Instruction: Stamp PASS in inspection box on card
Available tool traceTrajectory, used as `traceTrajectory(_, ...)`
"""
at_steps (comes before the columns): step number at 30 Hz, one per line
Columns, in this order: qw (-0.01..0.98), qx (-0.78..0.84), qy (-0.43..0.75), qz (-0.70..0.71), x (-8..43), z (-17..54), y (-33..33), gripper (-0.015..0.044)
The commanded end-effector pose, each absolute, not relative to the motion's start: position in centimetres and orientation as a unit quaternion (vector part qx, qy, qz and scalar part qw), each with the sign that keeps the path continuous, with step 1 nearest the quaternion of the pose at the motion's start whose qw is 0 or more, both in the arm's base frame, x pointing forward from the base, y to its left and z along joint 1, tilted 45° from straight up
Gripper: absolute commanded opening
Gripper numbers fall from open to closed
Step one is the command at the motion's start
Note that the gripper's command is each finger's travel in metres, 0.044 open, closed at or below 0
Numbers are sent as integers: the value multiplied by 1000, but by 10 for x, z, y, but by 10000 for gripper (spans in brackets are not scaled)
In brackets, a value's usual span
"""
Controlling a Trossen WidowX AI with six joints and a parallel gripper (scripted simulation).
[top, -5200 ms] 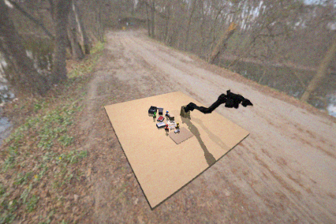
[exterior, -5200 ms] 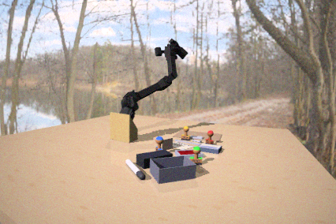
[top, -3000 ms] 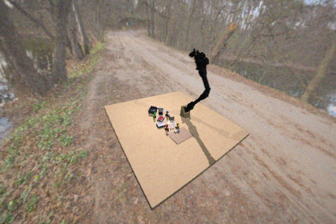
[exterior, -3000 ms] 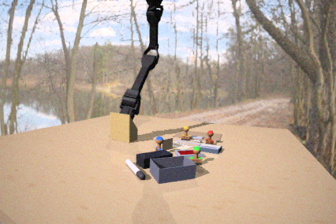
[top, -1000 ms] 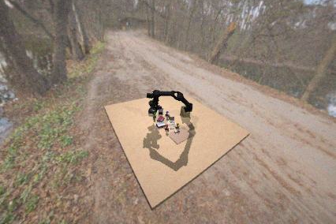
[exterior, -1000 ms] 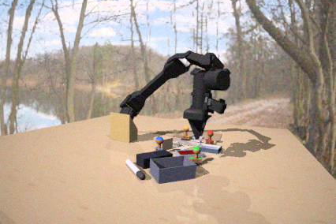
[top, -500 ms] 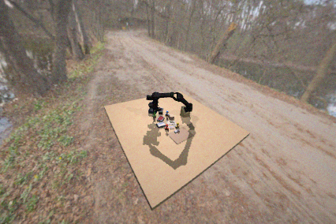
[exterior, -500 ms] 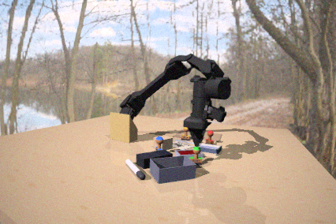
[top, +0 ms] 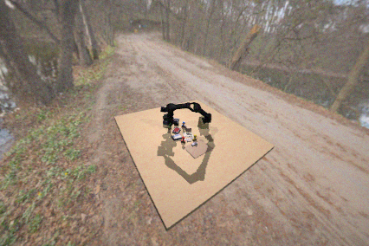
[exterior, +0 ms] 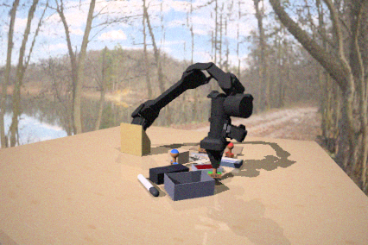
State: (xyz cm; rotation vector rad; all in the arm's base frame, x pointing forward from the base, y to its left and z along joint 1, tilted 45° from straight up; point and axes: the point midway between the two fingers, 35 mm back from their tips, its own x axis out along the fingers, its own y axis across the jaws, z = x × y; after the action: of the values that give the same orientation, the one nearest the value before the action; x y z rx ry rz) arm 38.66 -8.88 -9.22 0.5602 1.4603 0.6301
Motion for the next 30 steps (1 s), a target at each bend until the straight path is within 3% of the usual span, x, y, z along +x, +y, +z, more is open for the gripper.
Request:
traceTrajectory(1, 661, 253, 649, 279, 385, -98, -82, 211)
traceTrajectory(16, 661, 253, 649, 280, 383, -110, -71, 211)
traceTrajectory(19, 663, 249, 647, 281, 385, -109, -73, 133)
traceTrajectory(29, 663, 249, 647, 281, 385, -109, -73, 66)
traceTrajectory(30, 663, 249, 647, 281, 385, -109, -73, 40)
